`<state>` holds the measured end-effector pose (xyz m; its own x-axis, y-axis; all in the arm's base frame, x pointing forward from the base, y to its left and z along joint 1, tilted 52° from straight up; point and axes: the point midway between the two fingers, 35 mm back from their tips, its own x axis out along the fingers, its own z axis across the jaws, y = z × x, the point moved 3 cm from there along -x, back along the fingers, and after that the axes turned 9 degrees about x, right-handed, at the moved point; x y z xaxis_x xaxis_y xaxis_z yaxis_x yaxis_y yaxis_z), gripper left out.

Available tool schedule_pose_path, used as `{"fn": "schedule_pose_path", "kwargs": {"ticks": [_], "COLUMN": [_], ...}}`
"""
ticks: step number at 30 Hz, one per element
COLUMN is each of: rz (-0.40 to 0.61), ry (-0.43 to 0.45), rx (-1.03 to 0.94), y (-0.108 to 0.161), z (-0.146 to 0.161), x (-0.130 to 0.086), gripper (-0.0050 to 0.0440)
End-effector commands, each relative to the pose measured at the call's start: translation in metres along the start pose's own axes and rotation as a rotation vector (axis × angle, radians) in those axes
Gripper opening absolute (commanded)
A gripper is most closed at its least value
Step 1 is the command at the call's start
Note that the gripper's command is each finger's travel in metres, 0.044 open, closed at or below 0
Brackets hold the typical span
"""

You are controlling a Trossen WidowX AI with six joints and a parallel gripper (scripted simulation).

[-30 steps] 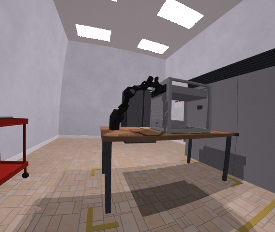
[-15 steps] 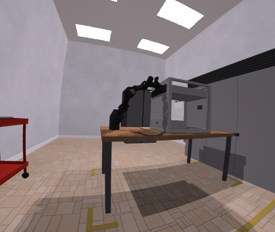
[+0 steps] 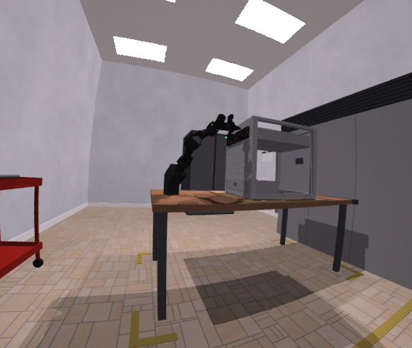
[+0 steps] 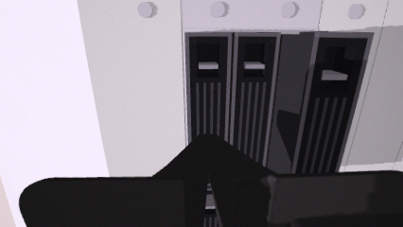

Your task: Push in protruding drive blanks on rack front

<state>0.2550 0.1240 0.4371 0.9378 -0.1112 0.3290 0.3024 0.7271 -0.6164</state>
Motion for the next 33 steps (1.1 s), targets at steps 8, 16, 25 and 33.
{"fn": "schedule_pose_path", "kwargs": {"ticks": [8, 16, 25, 33], "rz": [-0.005, -0.005, -0.005, -0.005], "ry": [0.0, 0.0, 0.0, 0.0], "rx": [-0.002, -0.002, -0.002, -0.002], "y": [0.001, -0.003, -0.004, -0.004], "z": [0.0, -0.028, -0.03, -0.03], "x": [-0.024, -0.032, -0.019, -0.015], "gripper": [-0.005, -0.005, -0.005, -0.005]}}
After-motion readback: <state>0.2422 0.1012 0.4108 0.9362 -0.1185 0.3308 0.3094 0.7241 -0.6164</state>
